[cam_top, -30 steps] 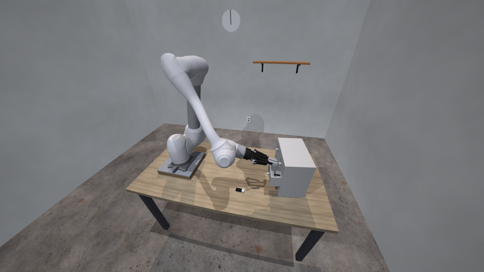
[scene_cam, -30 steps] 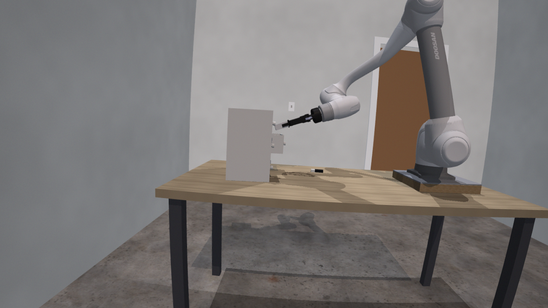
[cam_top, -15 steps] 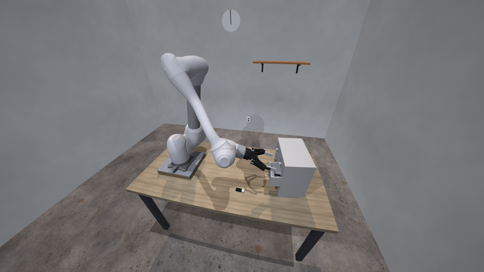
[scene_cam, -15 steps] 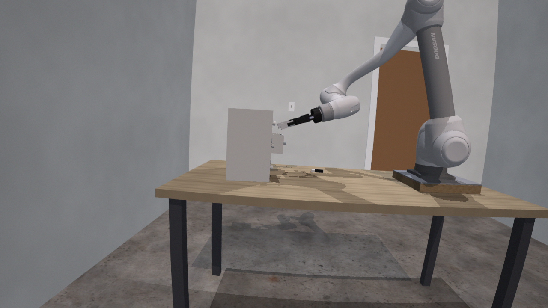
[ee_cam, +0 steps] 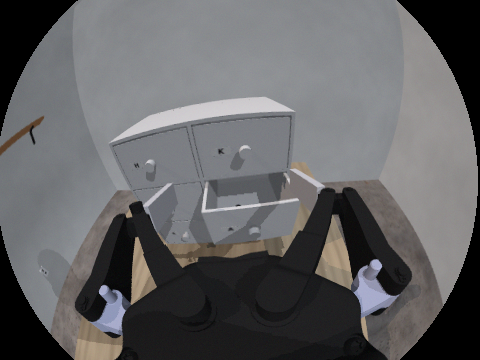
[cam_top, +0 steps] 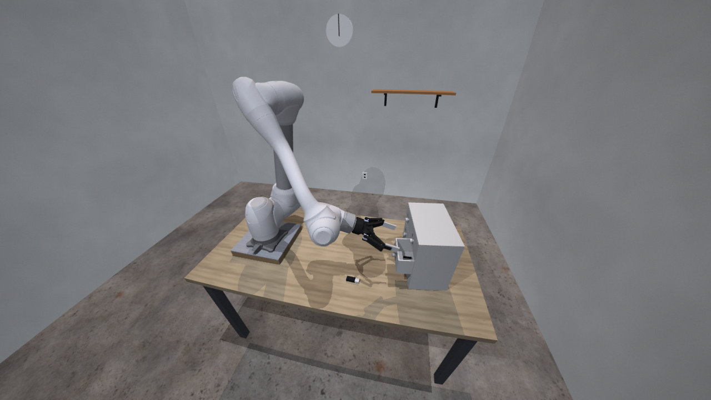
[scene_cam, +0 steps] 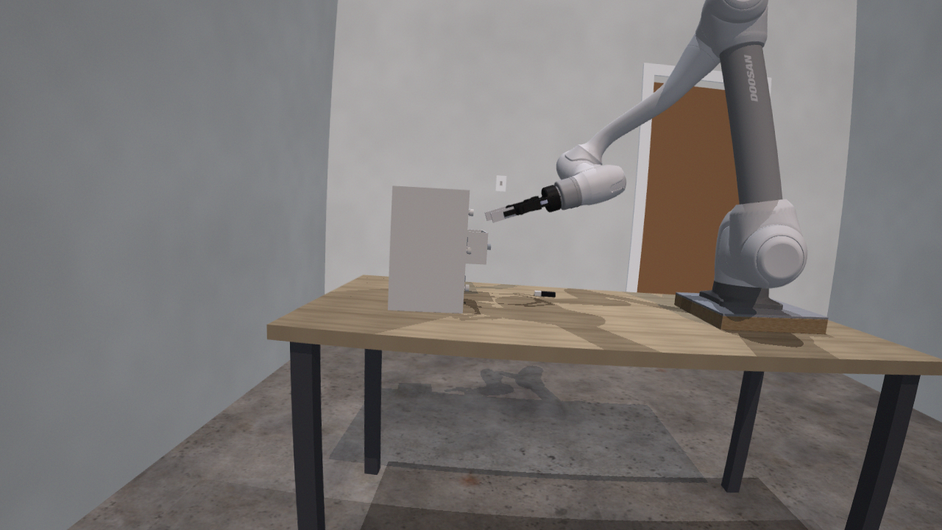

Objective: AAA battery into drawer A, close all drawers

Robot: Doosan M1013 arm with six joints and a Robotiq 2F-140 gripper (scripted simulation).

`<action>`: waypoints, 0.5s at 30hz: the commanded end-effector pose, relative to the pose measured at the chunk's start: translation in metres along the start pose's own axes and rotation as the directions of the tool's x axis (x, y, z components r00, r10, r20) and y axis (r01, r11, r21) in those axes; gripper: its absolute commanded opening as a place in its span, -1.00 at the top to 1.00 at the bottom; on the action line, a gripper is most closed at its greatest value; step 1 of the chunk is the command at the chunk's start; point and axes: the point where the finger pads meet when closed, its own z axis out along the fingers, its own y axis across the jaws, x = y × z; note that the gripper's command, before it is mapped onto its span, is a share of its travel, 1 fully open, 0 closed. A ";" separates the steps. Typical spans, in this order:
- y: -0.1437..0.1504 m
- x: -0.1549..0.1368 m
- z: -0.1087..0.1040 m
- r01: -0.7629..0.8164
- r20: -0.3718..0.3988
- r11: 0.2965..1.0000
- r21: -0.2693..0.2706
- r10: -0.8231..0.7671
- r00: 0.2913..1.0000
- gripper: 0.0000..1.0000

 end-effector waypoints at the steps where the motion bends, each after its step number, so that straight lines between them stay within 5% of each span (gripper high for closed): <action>1: 0.000 -0.004 -0.014 0.000 0.000 1.000 0.000 0.000 1.000 -1.00; 15: 0.000 -0.025 -0.083 0.000 0.000 1.000 0.000 0.000 1.000 -1.00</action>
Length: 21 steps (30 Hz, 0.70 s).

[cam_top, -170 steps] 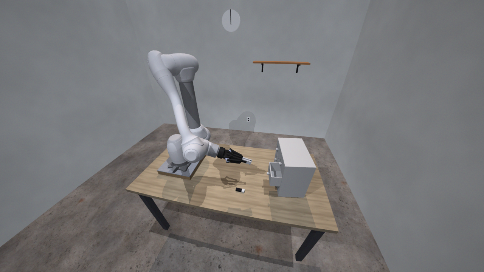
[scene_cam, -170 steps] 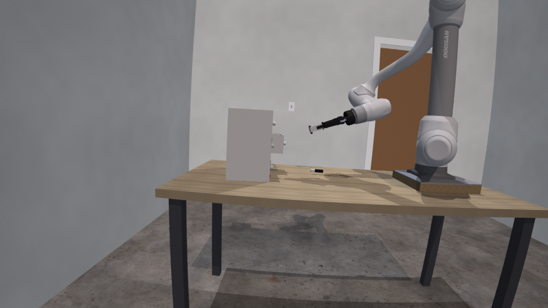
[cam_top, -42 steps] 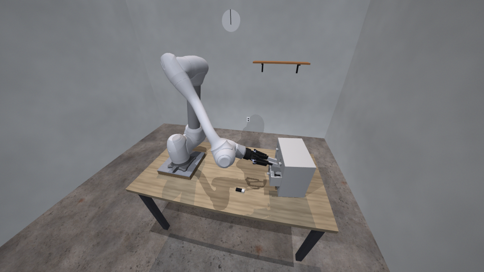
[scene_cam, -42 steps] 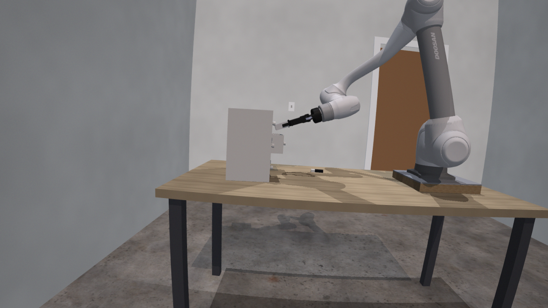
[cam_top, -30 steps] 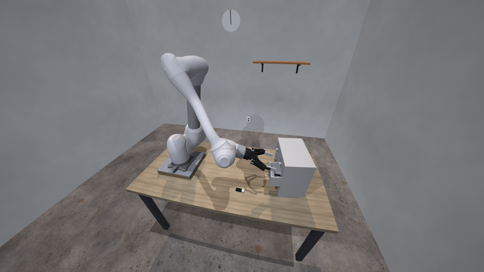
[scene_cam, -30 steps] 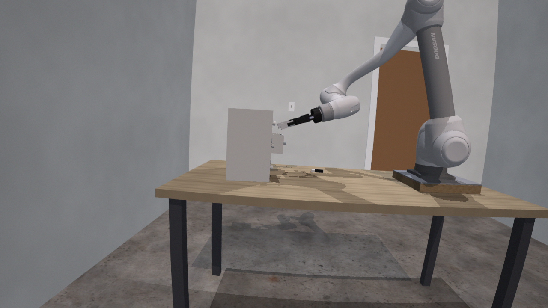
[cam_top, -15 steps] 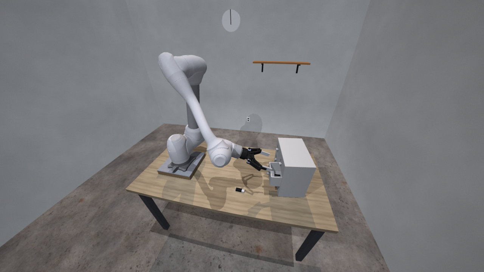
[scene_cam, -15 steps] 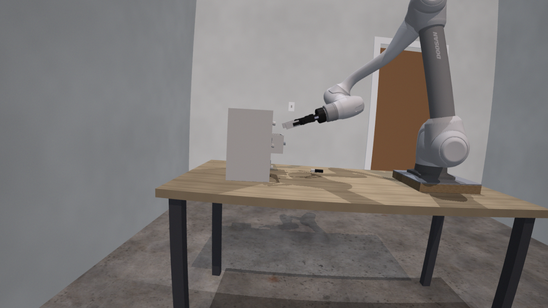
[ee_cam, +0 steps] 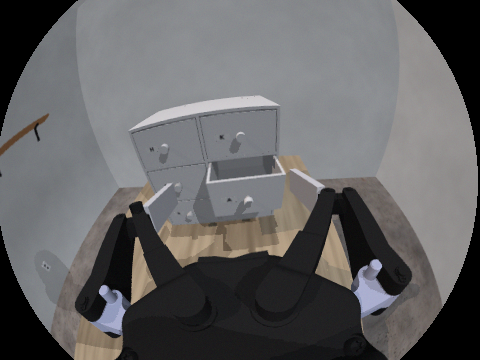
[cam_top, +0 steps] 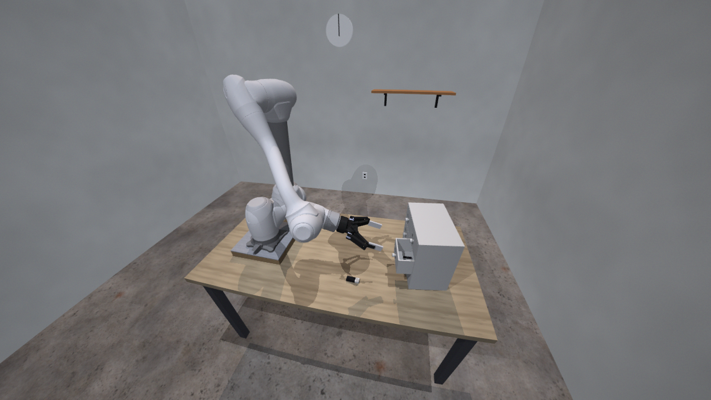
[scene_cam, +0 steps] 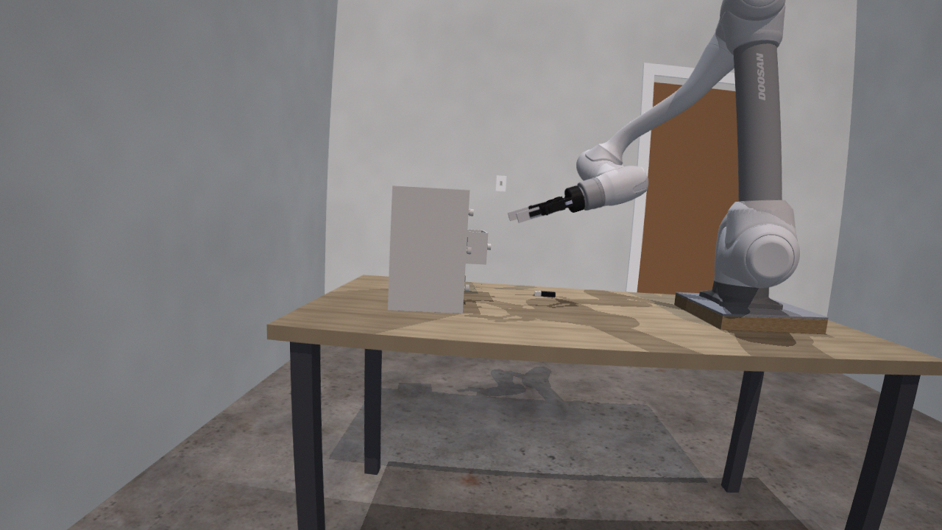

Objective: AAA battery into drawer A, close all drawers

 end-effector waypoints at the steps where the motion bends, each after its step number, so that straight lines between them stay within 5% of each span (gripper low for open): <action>1: 0.000 -0.006 -0.021 0.000 0.000 1.000 0.001 0.000 1.000 -1.00; 21: 0.000 -0.022 -0.077 0.000 0.000 1.000 0.001 0.000 1.000 -1.00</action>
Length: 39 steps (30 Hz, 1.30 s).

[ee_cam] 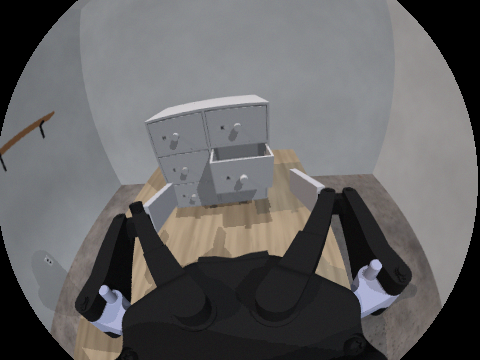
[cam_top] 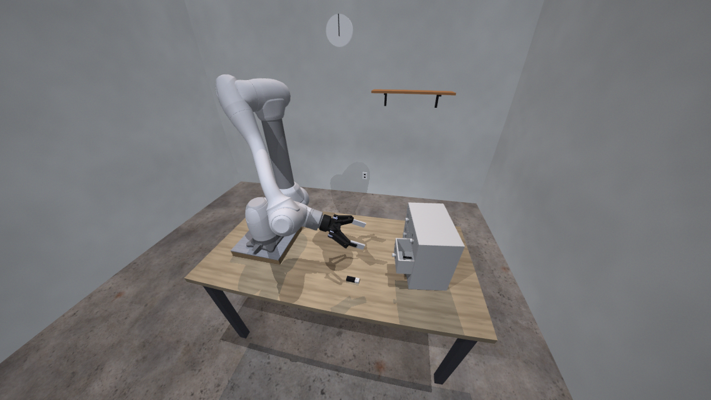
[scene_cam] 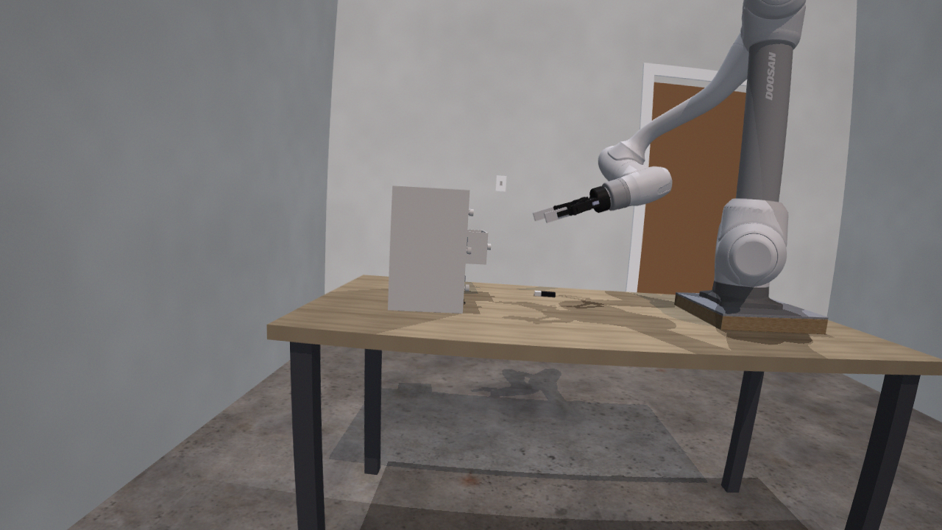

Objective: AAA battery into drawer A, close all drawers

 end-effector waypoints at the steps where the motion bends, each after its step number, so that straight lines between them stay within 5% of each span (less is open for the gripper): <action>1: 0.000 0.000 -0.001 0.000 0.000 1.000 0.000 0.000 1.000 -1.00; 20: 0.000 0.000 -0.003 0.000 0.021 1.000 0.002 0.000 1.000 -1.00; 39: 0.000 0.005 -0.005 0.000 0.194 1.000 0.000 0.000 0.981 -1.00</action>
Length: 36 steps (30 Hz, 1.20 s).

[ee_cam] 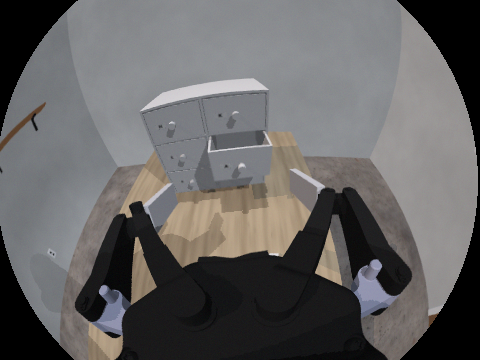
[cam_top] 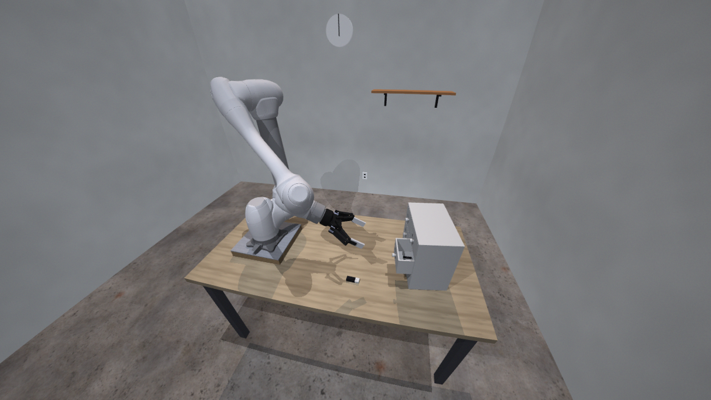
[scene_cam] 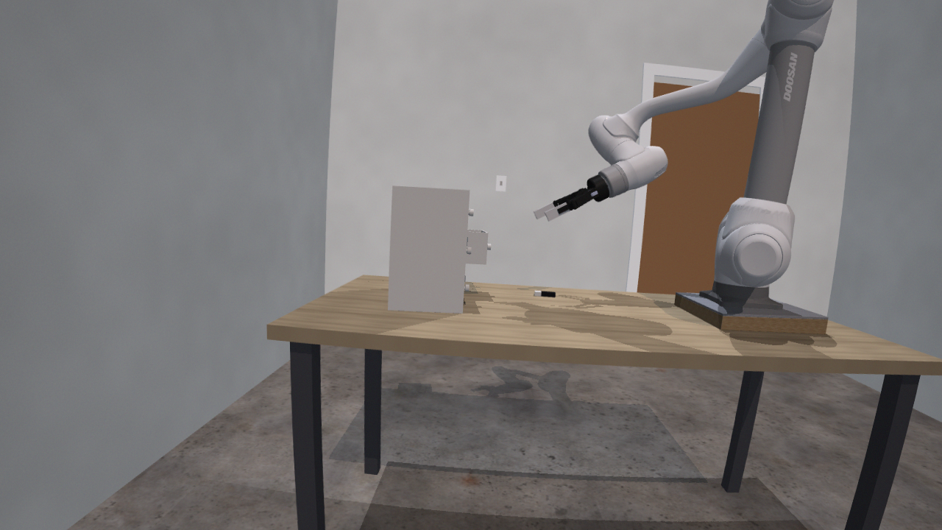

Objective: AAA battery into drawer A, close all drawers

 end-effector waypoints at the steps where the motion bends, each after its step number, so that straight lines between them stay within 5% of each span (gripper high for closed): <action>1: -0.001 0.001 -0.001 -0.002 0.051 1.000 0.007 0.002 0.999 -1.00; 30: -0.001 0.011 -0.006 -0.002 0.383 1.000 0.007 -0.001 0.924 -1.00; 36: 0.000 0.015 -0.008 -0.002 0.511 1.000 0.006 -0.001 0.860 -1.00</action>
